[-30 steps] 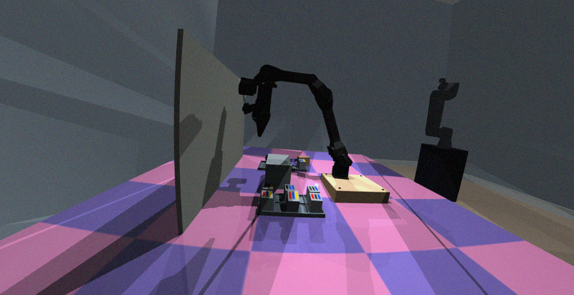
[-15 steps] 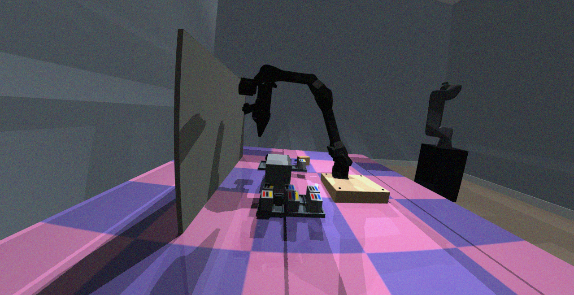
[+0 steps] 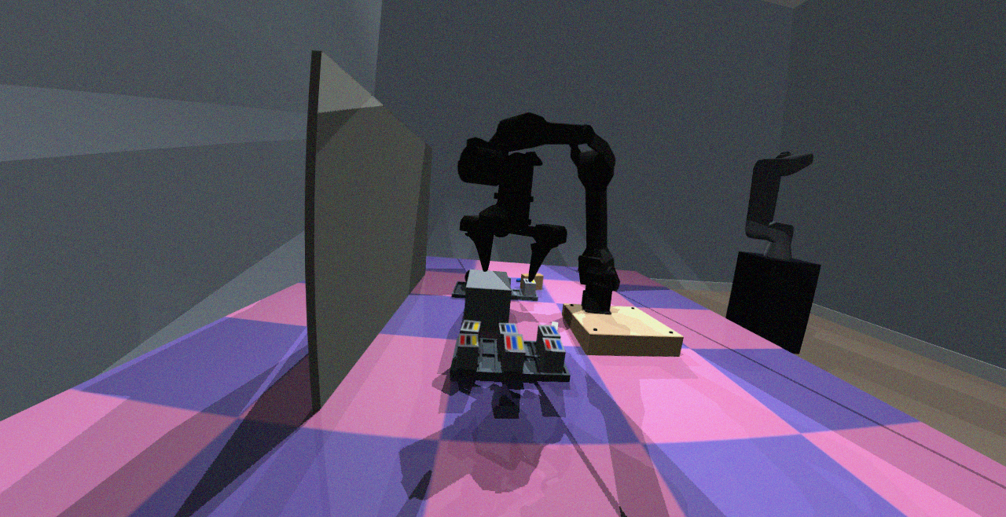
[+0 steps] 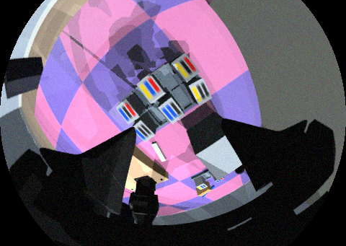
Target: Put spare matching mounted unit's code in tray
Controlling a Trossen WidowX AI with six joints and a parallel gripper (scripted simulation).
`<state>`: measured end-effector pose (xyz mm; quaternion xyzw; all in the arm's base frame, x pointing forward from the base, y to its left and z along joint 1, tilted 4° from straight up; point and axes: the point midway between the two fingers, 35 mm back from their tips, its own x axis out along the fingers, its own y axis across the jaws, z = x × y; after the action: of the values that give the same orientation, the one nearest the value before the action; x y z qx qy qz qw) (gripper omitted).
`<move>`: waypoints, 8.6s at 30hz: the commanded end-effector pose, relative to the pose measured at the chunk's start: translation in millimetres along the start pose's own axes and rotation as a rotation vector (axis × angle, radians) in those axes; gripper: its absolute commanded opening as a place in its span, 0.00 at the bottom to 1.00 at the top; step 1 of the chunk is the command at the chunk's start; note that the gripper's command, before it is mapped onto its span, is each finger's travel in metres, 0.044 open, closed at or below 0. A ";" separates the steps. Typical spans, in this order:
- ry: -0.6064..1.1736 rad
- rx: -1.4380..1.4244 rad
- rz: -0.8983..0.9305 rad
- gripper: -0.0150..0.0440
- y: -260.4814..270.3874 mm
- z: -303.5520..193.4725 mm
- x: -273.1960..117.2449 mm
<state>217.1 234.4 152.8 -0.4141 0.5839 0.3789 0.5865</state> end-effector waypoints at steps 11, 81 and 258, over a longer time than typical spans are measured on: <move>0.006 -0.495 0.012 1.00 96.3 -9.1 22.7; 0.006 -0.495 0.012 0.76 99.4 -14.9 143.1; 0.041 -0.494 -0.017 0.25 -266.1 -277.6 -12.9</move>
<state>359.8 -120.4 186.8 -0.5562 0.4825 0.4959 0.4604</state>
